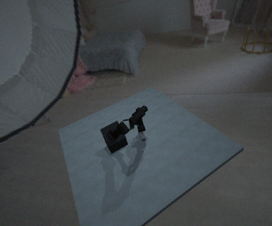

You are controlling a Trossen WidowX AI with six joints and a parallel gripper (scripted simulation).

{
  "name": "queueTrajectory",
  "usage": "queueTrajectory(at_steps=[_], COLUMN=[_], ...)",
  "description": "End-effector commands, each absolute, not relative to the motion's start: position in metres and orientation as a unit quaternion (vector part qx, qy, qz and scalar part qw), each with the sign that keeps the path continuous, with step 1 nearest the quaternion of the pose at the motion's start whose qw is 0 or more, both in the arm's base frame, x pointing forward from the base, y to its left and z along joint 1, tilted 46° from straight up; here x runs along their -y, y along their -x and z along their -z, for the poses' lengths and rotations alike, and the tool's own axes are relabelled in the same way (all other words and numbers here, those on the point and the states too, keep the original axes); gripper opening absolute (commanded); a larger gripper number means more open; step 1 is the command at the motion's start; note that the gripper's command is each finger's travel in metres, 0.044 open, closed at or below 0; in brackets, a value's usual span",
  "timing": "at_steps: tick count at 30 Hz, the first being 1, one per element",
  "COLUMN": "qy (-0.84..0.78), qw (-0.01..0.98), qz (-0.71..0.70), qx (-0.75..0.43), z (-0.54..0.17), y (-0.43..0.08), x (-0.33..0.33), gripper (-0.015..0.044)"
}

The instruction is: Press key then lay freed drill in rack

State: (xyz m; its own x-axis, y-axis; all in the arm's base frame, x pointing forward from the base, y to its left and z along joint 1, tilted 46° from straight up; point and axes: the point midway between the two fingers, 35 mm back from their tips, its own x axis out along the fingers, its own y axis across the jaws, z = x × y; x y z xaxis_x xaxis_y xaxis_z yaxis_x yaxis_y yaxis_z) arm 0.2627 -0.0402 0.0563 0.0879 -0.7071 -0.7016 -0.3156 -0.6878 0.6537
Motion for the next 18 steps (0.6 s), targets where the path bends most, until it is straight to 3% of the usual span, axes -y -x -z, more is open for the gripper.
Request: queueTrajectory(at_steps=[1, 10, 18], qy=[-0.703, -0.703, -0.710], qw=[0.165, 0.163, 0.144], qz=[0.586, 0.587, 0.573], qx=[0.369, 0.368, 0.383], z=[-0.043, -0.095, -0.084], y=[-0.257, -0.262, -0.266], x=[0.056, 0.000, 0.003], gripper=[0.0000, 0.0236, 0.0440])
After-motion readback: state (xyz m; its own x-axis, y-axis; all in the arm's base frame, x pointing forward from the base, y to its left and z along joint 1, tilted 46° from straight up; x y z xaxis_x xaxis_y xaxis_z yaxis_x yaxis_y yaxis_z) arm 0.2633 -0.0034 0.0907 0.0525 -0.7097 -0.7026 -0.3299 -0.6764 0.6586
